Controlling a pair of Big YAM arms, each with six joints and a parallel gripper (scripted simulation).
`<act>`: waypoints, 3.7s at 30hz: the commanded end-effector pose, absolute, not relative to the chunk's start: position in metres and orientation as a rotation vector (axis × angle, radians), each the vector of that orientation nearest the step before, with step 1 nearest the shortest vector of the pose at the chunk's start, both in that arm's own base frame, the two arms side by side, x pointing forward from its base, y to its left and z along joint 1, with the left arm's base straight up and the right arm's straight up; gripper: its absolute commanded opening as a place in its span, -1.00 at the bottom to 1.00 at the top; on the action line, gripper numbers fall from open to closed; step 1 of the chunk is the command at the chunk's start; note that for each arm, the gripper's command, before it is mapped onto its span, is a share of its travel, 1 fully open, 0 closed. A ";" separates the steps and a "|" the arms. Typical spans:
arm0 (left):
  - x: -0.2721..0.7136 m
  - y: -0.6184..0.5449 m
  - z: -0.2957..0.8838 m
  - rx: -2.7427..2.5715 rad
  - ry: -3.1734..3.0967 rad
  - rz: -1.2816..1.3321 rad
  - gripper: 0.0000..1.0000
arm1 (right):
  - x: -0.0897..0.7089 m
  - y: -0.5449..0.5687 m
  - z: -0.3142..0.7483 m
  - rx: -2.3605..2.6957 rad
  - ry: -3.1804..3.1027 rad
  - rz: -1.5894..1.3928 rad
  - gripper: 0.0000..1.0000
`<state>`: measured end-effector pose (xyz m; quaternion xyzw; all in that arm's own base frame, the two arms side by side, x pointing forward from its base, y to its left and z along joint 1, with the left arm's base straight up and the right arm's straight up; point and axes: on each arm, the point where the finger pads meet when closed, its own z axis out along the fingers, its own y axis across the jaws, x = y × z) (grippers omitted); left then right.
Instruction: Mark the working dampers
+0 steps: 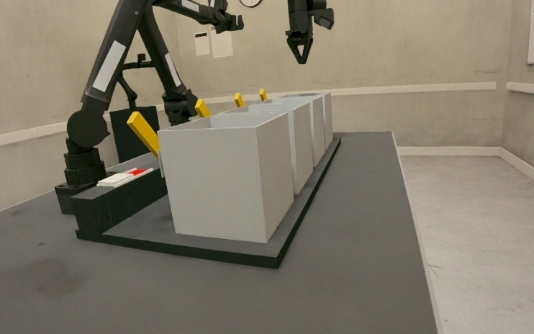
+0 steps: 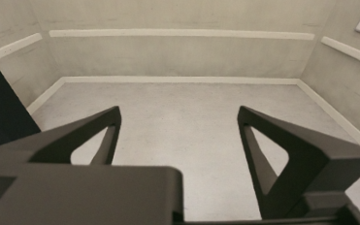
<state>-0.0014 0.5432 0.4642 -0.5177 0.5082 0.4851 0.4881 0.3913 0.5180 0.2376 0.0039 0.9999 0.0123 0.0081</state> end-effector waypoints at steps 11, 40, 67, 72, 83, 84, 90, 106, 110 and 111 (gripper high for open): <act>-0.005 0.545 0.501 -1.217 1.204 1.217 1.00 | 0.394 0.527 0.273 0.018 3.076 0.126 -1.00; -0.005 0.545 0.501 -1.217 1.204 1.217 1.00 | 0.394 0.527 0.273 0.018 3.076 0.126 -1.00; -0.005 0.545 0.501 -1.217 1.204 1.217 1.00 | 0.389 0.522 0.263 -0.990 2.917 0.063 -1.00; -0.005 0.545 0.501 -1.217 1.204 1.217 1.00 | 0.389 0.521 0.262 -1.110 2.875 0.056 -1.00; -0.005 0.545 0.501 -1.217 1.204 1.217 1.00 | 0.386 0.518 0.256 -1.587 2.653 0.029 -1.00; -0.005 0.545 0.501 -1.217 1.204 1.217 1.00 | 0.386 0.518 0.256 -1.623 2.632 0.028 -1.00; -0.005 0.545 0.501 -1.217 1.204 1.217 1.00 | 0.386 0.518 0.258 -1.812 2.499 0.023 -1.00; -0.005 0.545 0.501 -1.217 1.204 1.217 1.00 | 0.386 0.519 0.261 -2.177 2.178 0.010 -1.00; -0.005 0.545 0.501 -1.217 1.204 1.217 1.00 | 0.388 0.511 0.264 -2.171 2.185 0.010 -1.00; -0.005 0.545 0.501 -1.217 1.204 1.217 1.00 | 0.394 0.504 0.264 -2.162 2.197 0.009 -1.00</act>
